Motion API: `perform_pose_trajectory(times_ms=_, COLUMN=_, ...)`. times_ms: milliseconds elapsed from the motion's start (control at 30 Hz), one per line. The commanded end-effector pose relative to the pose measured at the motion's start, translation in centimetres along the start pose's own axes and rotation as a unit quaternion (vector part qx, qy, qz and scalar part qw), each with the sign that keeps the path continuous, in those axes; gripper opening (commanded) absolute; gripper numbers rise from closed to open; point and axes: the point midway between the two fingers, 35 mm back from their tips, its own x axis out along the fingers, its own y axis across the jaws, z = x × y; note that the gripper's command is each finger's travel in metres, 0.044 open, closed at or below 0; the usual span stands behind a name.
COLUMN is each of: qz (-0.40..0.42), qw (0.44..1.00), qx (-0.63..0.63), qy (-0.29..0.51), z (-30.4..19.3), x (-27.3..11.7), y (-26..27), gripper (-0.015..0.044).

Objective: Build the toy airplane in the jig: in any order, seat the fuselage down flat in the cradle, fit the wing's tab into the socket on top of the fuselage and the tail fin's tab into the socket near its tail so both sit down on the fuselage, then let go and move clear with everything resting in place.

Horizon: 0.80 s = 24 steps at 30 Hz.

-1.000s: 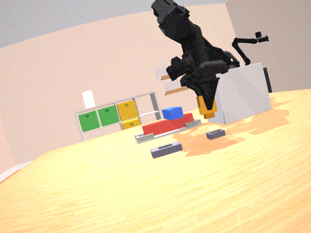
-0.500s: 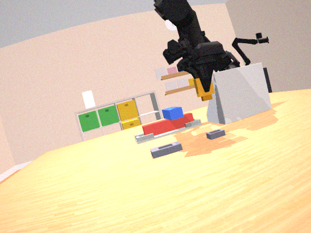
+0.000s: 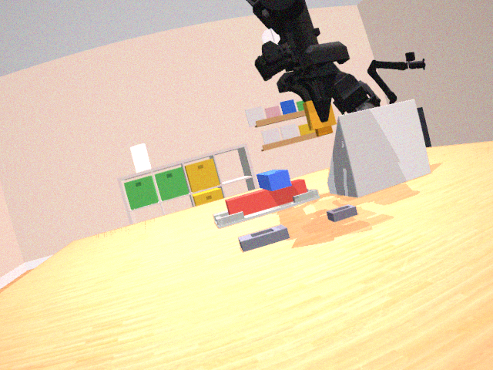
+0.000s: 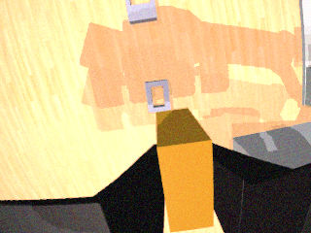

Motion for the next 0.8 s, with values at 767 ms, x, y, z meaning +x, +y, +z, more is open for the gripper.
perform_pose_trajectory(times_ms=767, qz=0.027, qw=1.0, qx=-0.008, qy=0.007, z=5.0, x=0.1, y=-4.2, gripper=0.0)
